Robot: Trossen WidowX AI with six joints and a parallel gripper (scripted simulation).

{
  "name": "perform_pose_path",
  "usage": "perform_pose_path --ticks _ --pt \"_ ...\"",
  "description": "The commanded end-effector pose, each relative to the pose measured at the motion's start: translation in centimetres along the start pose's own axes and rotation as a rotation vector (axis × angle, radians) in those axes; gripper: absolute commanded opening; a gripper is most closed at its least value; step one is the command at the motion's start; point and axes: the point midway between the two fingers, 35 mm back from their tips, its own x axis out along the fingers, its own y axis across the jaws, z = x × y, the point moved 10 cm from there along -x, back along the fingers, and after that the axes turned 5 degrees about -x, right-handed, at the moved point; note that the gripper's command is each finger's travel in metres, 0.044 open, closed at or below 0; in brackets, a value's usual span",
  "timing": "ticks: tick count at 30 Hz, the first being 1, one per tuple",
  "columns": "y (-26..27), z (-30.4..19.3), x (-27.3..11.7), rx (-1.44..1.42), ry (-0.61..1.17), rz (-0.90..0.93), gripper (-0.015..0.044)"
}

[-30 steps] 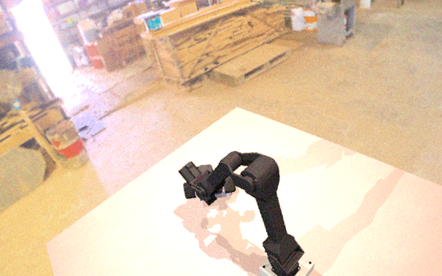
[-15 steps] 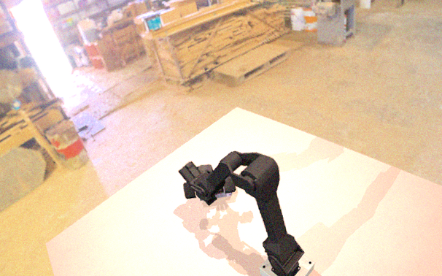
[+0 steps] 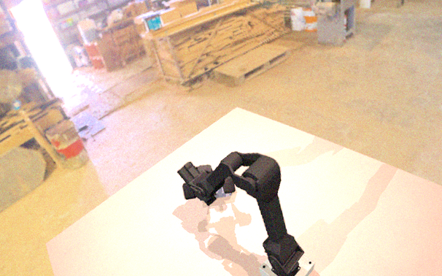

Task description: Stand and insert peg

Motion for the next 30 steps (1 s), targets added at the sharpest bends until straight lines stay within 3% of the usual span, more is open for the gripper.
perform_pose_path --ticks 1,30 --pt "0.0 0.1 -0.7 0.004 -0.003 0.0 0.044" --pt "0.5 0.3 -5.6 0.0 0.005 0.002 0.044"
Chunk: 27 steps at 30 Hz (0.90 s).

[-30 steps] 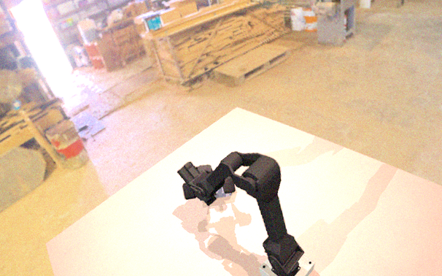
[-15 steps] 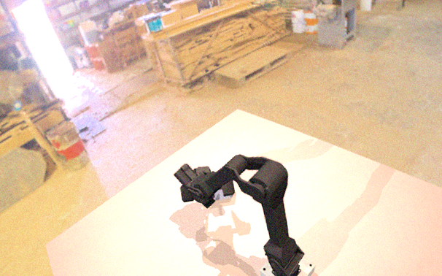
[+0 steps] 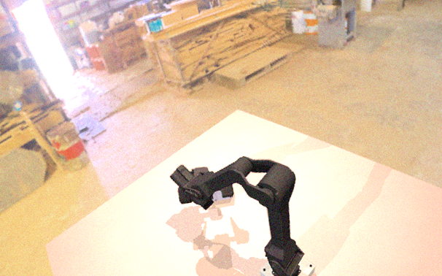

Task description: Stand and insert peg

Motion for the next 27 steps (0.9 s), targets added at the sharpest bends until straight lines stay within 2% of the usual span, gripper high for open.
perform_pose_path --ticks 1,27 --pt "0.0 0.1 -0.8 0.004 -0.004 0.0 0.044" --pt "0.2 -0.2 -4.8 0.001 -0.002 0.001 0.044"
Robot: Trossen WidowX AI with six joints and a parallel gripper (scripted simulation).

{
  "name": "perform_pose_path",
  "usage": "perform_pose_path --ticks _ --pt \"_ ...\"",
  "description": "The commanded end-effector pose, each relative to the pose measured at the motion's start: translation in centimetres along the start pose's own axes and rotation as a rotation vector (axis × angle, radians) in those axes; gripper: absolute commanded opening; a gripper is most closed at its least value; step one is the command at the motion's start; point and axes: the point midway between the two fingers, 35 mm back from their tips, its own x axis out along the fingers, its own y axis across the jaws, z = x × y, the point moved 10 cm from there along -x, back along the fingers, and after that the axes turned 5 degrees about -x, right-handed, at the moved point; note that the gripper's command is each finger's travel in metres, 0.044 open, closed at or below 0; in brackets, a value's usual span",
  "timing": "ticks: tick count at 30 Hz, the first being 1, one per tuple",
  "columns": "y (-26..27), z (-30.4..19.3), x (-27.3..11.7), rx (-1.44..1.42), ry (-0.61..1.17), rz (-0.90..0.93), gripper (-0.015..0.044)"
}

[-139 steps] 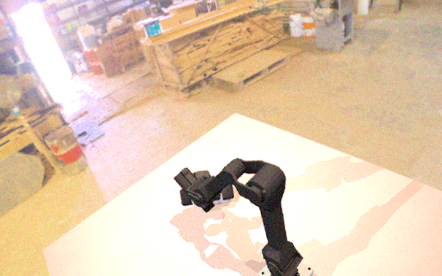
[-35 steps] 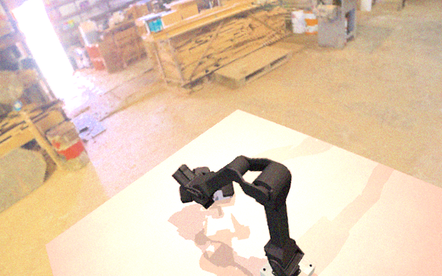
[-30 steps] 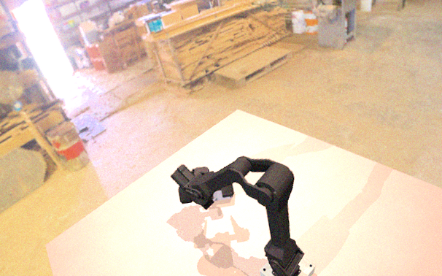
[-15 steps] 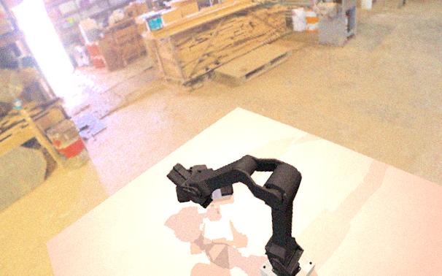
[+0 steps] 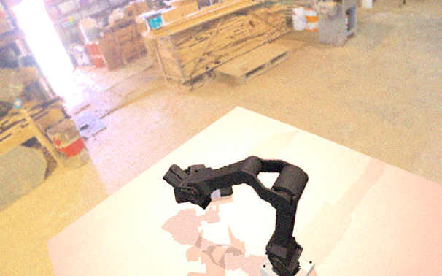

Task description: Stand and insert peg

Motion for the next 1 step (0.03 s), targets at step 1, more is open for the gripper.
perform_pose_path --ticks 1 --pt "-0.07 0.07 -0.31 0.005 -0.003 -0.002 0.044"
